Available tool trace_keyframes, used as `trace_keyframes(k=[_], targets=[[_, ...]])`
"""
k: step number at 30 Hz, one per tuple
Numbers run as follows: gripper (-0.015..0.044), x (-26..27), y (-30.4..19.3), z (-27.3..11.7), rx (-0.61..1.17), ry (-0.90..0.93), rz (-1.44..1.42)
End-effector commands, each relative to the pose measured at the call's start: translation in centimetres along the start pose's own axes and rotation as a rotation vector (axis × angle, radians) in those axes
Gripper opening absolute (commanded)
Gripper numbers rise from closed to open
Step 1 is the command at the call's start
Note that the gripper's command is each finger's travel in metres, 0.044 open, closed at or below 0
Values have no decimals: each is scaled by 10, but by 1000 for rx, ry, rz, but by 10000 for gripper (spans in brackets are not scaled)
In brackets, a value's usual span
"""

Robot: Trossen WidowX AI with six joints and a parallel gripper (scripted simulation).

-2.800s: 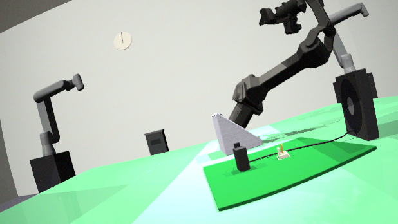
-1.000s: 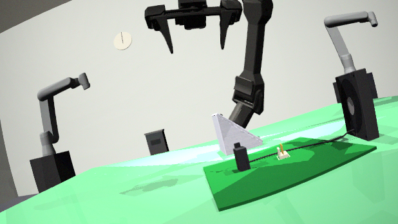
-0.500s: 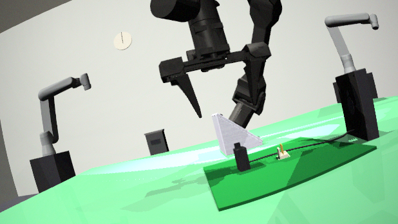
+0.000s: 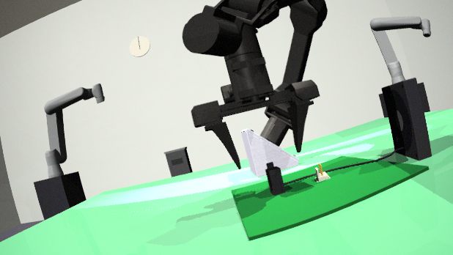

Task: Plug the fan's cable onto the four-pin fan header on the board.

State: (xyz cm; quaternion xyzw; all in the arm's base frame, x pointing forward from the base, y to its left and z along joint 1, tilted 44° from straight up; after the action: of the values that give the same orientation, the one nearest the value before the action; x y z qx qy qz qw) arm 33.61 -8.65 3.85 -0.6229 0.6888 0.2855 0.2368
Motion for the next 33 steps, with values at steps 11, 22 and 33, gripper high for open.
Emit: trace_keyframes(k=[11,22,33], targets=[[440,-1,0,24,-3,-7,5],[440,-1,1,42,-3,-9,8],[256,-1,0,40,-3,-2,3]])
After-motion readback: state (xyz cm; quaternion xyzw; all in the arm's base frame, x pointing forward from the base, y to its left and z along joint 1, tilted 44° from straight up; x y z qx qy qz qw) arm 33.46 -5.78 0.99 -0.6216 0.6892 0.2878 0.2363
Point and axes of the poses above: the point midway between the two fingers, 35 mm back from their tips, its own z axis out along the fingers, its own x axis across the jaws, y = z × x, the point moved 7 cm from there along -z, back along the fingers, and after that the axes turned 11 degrees about z, right-handed, at the moved point
